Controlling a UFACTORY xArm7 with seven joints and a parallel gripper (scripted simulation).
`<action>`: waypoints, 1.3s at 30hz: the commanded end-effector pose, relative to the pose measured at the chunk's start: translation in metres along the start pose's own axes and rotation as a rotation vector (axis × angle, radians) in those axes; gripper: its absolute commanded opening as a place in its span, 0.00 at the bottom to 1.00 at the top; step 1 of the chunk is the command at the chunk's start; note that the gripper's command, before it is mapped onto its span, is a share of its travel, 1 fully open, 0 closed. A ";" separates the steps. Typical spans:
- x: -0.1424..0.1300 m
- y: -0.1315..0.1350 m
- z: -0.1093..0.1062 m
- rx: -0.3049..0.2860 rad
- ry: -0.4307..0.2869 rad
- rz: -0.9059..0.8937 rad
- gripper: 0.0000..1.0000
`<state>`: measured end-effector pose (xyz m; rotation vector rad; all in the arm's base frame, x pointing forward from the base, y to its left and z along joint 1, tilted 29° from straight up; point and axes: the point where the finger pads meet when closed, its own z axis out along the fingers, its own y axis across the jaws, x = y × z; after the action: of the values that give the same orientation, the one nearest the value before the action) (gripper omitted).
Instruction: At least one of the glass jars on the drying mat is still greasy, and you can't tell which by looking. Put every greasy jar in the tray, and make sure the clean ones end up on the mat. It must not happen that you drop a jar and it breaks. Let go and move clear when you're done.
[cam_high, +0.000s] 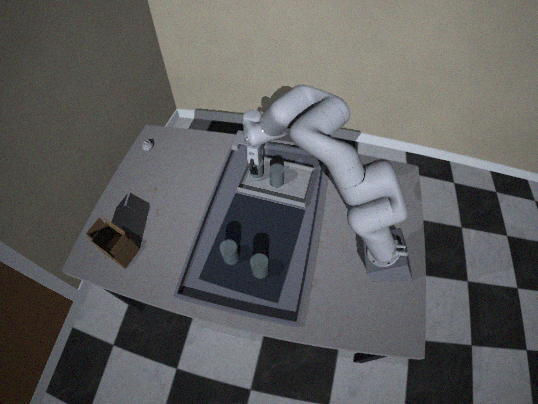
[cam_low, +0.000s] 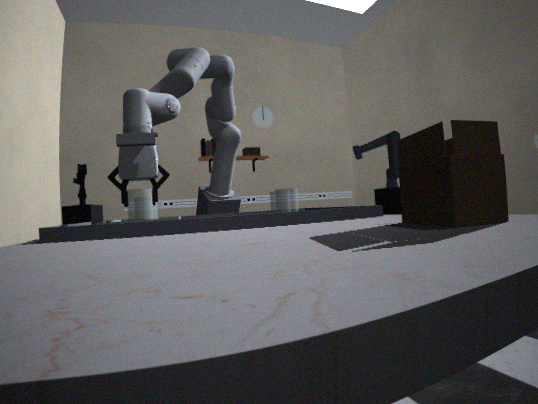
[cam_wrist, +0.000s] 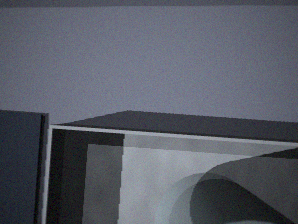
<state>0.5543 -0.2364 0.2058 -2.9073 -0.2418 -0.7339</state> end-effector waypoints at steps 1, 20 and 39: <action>0.001 0.002 0.004 -0.004 0.003 0.000 0.00; 0.001 0.002 0.010 -0.004 0.003 0.000 1.00; 0.001 0.002 -0.013 -0.004 0.003 0.000 1.00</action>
<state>0.5550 -0.2360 0.2042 -2.9072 -0.2418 -0.7324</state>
